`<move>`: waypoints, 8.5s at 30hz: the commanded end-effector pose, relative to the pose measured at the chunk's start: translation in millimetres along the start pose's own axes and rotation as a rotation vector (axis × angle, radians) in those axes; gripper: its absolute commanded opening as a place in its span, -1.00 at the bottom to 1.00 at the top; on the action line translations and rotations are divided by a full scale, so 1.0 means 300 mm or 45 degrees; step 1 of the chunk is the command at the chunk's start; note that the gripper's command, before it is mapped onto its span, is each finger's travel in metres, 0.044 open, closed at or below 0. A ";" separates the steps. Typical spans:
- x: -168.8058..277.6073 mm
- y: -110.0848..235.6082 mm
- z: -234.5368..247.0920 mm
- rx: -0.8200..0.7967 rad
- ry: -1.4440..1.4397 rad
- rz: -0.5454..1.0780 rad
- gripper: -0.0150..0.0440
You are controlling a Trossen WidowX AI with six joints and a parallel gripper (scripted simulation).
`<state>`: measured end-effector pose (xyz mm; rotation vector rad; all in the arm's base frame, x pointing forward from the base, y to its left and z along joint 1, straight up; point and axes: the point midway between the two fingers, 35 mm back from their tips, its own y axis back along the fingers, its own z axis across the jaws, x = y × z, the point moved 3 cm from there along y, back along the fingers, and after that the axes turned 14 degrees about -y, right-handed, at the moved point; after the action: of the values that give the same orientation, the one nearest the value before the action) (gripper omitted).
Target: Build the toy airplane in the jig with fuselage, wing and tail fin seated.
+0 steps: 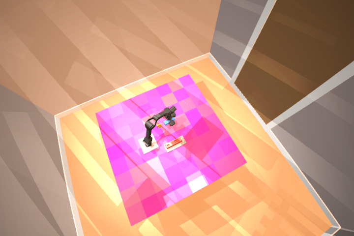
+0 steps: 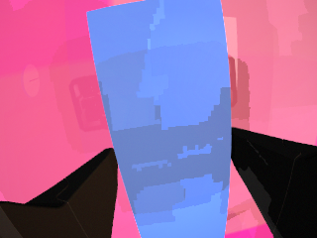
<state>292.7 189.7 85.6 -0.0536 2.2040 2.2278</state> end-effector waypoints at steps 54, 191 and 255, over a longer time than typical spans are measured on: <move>0.001 0.418 0.000 -0.002 -0.008 0.004 -0.49; 0.013 0.134 -0.859 0.017 1.896 0.022 0.17; -0.007 0.417 -0.859 0.025 0.487 0.008 1.00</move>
<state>295.6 -69.0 208.6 -1.3410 2.5385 2.4744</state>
